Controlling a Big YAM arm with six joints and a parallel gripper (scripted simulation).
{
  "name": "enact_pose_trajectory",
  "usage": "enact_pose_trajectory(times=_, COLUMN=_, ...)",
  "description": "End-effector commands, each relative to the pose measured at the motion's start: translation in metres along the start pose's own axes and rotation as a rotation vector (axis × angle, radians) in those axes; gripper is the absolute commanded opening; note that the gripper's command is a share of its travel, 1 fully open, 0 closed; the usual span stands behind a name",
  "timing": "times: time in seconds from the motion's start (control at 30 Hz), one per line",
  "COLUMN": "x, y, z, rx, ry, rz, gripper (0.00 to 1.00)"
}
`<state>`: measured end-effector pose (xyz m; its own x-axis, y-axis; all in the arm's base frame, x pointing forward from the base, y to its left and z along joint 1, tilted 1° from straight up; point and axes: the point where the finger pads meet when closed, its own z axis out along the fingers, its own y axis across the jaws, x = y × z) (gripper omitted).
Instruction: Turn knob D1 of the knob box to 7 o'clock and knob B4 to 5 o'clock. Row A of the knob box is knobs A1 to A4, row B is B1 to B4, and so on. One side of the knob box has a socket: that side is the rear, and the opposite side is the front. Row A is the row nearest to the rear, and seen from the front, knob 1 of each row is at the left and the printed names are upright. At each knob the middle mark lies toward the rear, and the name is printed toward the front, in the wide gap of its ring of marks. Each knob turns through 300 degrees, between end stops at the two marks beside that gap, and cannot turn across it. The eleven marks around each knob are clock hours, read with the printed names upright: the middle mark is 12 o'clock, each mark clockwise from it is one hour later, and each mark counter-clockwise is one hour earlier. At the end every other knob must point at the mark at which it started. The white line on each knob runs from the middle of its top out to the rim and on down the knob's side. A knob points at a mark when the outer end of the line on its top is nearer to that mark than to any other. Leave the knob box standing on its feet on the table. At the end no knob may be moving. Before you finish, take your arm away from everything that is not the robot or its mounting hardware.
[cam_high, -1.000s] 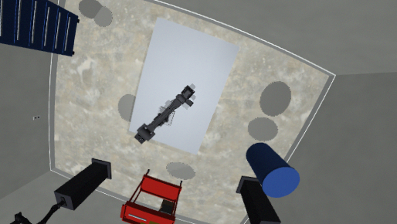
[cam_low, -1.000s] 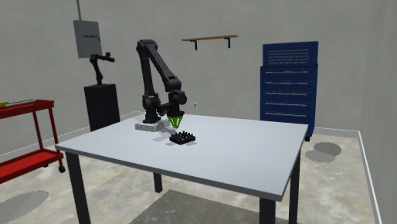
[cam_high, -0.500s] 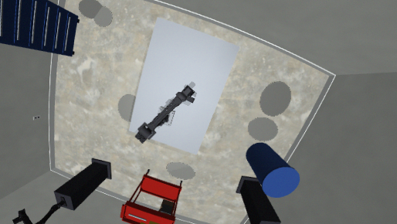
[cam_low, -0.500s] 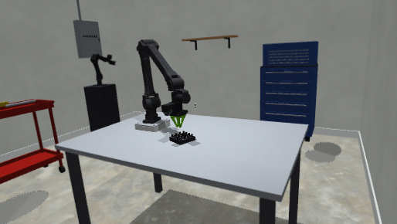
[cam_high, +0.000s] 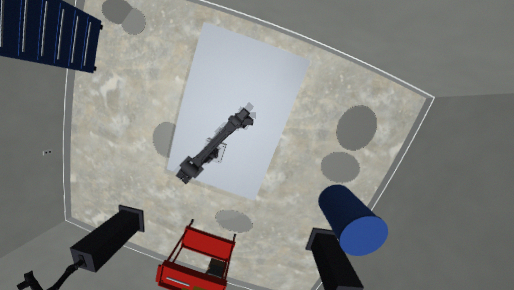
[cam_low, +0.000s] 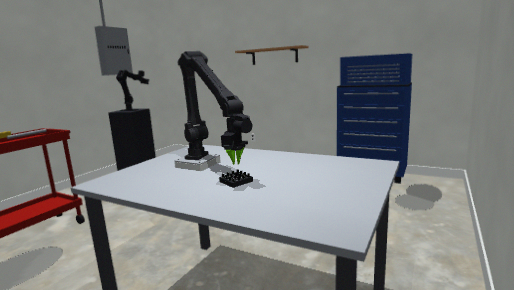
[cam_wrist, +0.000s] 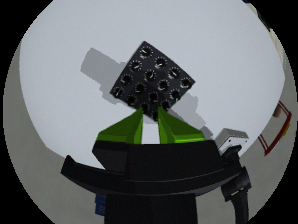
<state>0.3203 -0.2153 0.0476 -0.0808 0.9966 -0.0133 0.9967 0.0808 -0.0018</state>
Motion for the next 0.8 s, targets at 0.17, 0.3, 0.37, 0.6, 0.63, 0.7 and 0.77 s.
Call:
enact_pose_trajectory(times=0.17, x=-0.012, y=0.033, z=-0.018, rx=-0.028, ry=-0.027, rz=-0.277, gripper=0.20)
enact_pose_trajectory(times=0.3, x=-0.012, y=0.040, z=-0.019, rx=-0.028, ry=-0.028, rz=-0.383, gripper=0.20)
enact_pose_trajectory(times=0.37, x=-0.012, y=0.043, z=-0.020, rx=-0.027, ry=-0.029, rz=-0.433, gripper=0.20)
enact_pose_trajectory(times=0.6, x=-0.011, y=0.055, z=-0.022, rx=-0.026, ry=-0.031, rz=-0.595, gripper=0.20)
enact_pose_trajectory(times=0.63, x=-0.011, y=0.056, z=-0.023, rx=-0.026, ry=-0.032, rz=-0.618, gripper=0.20)
enact_pose_trajectory(times=0.7, x=-0.011, y=0.060, z=-0.023, rx=-0.025, ry=-0.032, rz=-0.669, gripper=0.20)
enact_pose_trajectory(times=0.77, x=-0.011, y=0.063, z=-0.024, rx=-0.025, ry=-0.033, rz=-0.720, gripper=0.20)
